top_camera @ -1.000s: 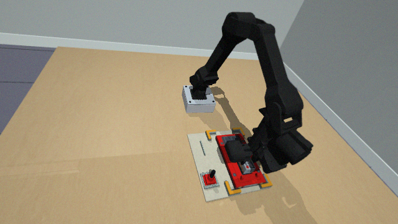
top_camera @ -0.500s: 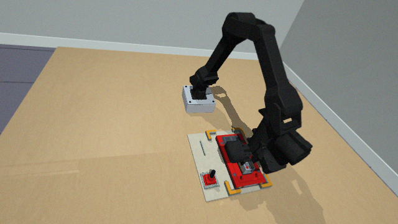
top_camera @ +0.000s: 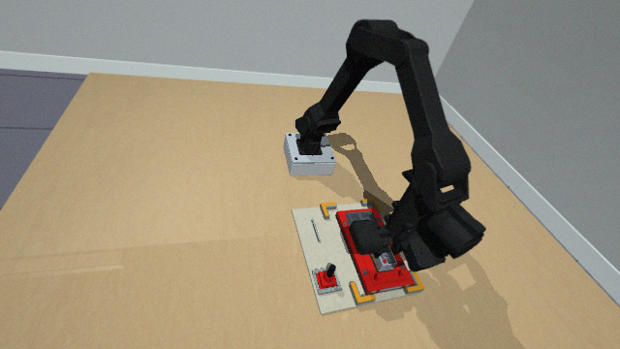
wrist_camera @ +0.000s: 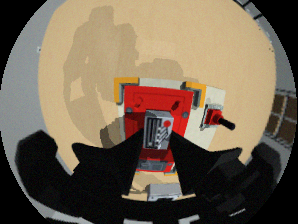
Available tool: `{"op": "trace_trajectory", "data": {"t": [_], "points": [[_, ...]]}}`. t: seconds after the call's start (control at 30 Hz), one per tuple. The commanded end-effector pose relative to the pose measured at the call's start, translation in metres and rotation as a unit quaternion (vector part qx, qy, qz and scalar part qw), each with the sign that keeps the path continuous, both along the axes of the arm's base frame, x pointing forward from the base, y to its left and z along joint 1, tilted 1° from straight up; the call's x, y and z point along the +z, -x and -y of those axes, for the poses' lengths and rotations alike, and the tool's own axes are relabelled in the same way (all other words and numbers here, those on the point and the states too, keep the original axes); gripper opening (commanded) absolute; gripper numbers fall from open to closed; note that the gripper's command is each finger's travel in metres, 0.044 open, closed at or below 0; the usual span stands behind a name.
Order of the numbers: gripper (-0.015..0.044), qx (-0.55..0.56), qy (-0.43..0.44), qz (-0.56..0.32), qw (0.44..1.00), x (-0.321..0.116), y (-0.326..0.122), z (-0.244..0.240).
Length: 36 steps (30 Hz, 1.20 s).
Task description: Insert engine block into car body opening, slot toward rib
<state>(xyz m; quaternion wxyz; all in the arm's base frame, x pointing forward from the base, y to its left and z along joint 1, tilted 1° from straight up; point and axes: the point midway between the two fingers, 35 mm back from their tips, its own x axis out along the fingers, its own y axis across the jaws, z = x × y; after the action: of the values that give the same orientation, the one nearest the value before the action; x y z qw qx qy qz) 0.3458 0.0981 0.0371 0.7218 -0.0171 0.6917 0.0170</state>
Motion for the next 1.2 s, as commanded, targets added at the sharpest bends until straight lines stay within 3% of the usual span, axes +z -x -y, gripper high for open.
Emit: {"op": "trace_trajectory", "data": {"t": [0.0,0.37,0.73,1.17], "points": [[0.0159,0.001,0.003,0.000,1.000,-0.002,0.000,0.001],[0.0159,0.001,0.003,0.000,1.000,-0.003,0.000,0.001],[0.0440,0.000,0.000,0.000,1.000,-0.002,0.000,0.000],[0.0440,0.001,0.003,0.000,1.000,0.011,0.000,0.000]]}}
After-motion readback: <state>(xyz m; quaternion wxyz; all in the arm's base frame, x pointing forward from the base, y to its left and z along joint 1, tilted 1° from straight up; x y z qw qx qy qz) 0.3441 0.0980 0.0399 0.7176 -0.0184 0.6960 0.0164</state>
